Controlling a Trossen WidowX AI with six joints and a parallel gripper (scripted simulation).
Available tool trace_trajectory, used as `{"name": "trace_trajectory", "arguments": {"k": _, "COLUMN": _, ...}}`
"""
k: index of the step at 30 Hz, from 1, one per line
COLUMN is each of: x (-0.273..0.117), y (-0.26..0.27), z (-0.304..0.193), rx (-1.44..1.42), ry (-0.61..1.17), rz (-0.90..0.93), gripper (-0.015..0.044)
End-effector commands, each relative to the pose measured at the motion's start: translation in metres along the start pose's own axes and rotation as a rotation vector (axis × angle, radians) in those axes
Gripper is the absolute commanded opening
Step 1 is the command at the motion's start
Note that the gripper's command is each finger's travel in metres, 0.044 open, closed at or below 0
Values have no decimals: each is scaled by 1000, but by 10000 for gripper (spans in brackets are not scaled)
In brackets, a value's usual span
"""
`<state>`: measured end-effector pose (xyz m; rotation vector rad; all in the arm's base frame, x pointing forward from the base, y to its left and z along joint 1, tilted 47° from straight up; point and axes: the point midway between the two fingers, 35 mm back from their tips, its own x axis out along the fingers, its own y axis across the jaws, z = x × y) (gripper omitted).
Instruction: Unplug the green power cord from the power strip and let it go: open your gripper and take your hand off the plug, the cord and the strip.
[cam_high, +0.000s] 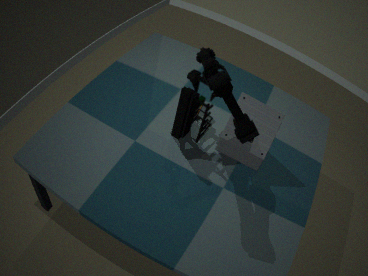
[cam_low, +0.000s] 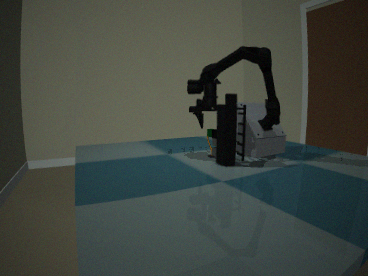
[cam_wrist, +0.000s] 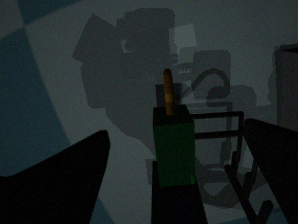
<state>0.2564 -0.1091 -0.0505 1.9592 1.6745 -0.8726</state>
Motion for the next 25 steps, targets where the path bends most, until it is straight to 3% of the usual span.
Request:
{"name": "trace_trajectory", "arguments": {"k": 1, "x": -10, "y": 0, "z": 38, "rx": 3, "ry": -7, "rz": 8, "gripper": 440}}
{"name": "trace_trajectory", "arguments": {"k": 25, "x": -11, "y": -1, "z": 47, "rx": 3, "ry": -6, "rz": 8, "gripper": 440}}
